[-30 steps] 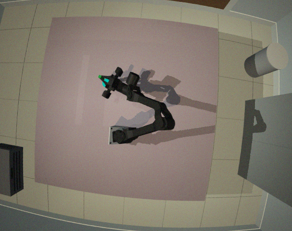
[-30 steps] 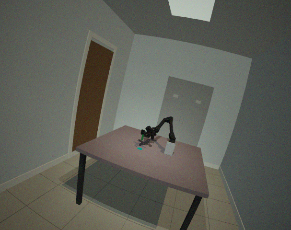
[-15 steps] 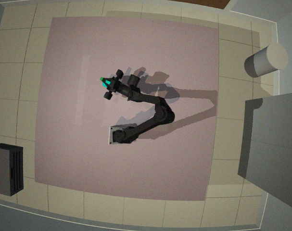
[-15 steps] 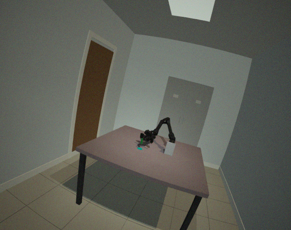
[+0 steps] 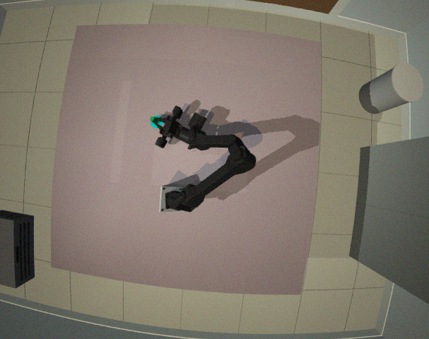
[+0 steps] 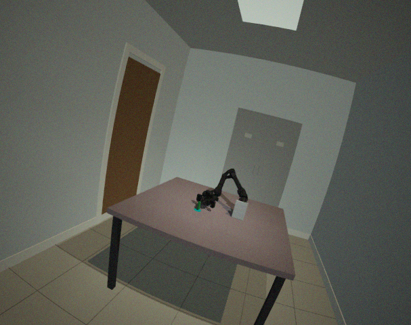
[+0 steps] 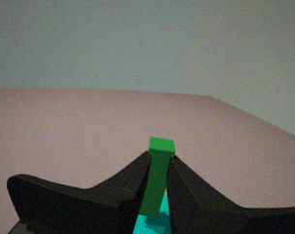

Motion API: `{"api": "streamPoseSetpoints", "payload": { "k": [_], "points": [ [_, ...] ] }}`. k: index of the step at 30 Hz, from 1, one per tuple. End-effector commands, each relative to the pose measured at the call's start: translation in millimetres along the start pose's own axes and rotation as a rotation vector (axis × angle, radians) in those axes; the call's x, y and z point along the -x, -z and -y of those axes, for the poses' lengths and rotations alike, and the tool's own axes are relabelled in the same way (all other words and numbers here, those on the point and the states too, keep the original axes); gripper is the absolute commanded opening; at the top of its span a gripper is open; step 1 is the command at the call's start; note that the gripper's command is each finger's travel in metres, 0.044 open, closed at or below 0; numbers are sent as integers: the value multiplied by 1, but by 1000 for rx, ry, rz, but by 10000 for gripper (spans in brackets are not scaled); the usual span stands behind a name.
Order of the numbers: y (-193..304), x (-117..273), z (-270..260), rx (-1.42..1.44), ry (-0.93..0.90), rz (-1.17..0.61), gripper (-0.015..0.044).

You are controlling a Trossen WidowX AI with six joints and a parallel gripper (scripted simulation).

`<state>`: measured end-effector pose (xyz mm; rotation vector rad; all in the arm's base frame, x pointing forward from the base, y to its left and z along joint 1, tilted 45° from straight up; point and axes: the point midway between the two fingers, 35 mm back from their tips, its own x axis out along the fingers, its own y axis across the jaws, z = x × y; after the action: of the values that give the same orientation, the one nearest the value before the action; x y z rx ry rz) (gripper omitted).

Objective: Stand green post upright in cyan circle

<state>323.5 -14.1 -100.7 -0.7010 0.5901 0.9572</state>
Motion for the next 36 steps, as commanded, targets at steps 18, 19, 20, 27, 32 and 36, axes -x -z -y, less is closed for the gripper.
{"api": "streamPoseSetpoints", "payload": {
  "k": [18,19,20,27,32,36],
  "points": [
    [9,-2,4,0,1,1,206],
    [9,-2,4,0,1,1,233],
    [9,-2,4,0,1,1,259],
    [8,-2,4,1,1,1,400],
    [-24,1,6,7,2,1,400],
    [-54,5,6,11,6,6,400]
  ]
}}
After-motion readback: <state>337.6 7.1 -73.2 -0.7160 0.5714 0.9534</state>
